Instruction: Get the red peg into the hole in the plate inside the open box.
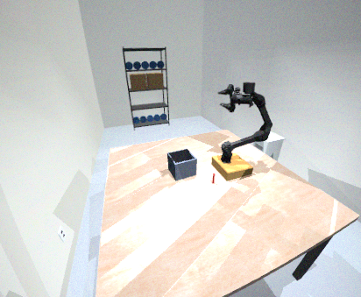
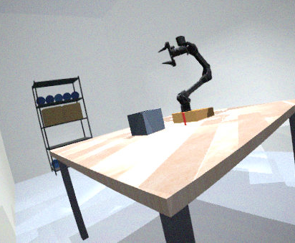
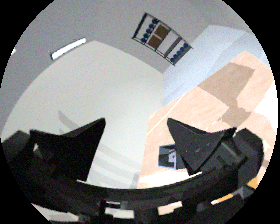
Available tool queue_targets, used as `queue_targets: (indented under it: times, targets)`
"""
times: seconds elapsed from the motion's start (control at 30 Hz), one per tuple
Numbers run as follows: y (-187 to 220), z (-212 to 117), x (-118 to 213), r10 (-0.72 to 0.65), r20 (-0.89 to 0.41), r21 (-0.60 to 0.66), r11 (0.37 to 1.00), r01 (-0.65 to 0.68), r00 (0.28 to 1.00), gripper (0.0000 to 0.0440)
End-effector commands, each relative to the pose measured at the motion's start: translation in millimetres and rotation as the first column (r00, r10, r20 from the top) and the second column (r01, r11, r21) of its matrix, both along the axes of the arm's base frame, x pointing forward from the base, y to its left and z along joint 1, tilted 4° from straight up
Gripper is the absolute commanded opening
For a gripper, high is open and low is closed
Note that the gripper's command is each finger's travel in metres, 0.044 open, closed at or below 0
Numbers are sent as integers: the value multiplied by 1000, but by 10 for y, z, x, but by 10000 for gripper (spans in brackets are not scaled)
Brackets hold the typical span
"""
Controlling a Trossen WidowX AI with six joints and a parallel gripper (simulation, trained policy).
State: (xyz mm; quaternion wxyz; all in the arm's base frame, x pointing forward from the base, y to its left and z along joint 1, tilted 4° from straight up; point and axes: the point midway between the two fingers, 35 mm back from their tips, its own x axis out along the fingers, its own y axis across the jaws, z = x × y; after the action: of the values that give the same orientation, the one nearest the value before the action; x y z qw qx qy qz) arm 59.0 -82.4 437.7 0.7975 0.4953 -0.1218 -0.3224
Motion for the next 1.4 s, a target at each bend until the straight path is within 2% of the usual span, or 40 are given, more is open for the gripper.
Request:
queue_targets:
  times: [0.0,0.33,0.53,0.93,1.37]
  targets:
    - [44,-85,231,71,22,103,992,-73,997,440]
    - [230,-265,638,192,78,329,921,-207,978,440]
    - [340,-386,830,224,90,438,866,-241,970,440]
    - [777,-721,1185,329,88,678,671,-298,940,440]
    - [1331,-1150,1391,422,4,857,466,-220,907,440]
